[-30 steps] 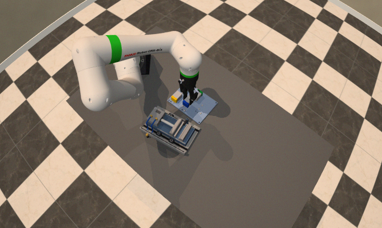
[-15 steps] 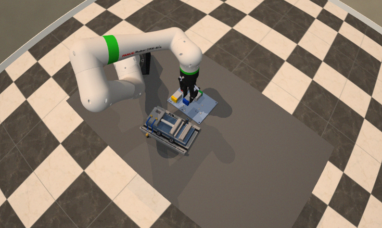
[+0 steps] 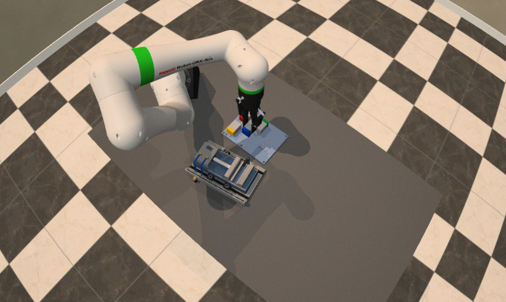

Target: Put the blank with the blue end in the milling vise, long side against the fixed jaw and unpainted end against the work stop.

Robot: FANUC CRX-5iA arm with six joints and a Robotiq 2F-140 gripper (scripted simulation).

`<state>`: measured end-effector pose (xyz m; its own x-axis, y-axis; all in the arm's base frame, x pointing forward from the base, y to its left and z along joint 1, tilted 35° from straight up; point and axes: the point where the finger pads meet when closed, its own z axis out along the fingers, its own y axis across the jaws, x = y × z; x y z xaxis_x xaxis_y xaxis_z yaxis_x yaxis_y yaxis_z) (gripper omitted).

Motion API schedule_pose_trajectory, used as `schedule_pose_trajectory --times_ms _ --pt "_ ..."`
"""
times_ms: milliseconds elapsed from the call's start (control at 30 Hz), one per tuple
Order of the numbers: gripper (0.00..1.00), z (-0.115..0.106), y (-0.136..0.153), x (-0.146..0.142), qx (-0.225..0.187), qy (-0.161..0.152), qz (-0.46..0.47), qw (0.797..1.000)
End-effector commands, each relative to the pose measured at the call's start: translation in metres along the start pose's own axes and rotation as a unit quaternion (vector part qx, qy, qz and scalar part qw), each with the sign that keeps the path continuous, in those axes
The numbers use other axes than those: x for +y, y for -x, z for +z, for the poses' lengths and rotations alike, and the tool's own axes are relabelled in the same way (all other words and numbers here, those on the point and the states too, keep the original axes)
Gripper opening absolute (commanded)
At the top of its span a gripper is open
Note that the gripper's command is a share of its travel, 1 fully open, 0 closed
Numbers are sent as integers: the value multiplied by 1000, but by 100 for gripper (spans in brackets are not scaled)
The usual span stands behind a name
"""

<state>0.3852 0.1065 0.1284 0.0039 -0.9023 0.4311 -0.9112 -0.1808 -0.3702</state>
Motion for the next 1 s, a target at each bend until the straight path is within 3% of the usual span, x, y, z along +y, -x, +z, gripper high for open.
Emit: schedule_pose_trajectory --times_ms 0,267,967 --pt "10 -11 0 0 0 -1 0 1000" --pt "10 -35 0 0 0 -1 0 1000" --pt "10 -43 0 0 0 -1 0 1000"
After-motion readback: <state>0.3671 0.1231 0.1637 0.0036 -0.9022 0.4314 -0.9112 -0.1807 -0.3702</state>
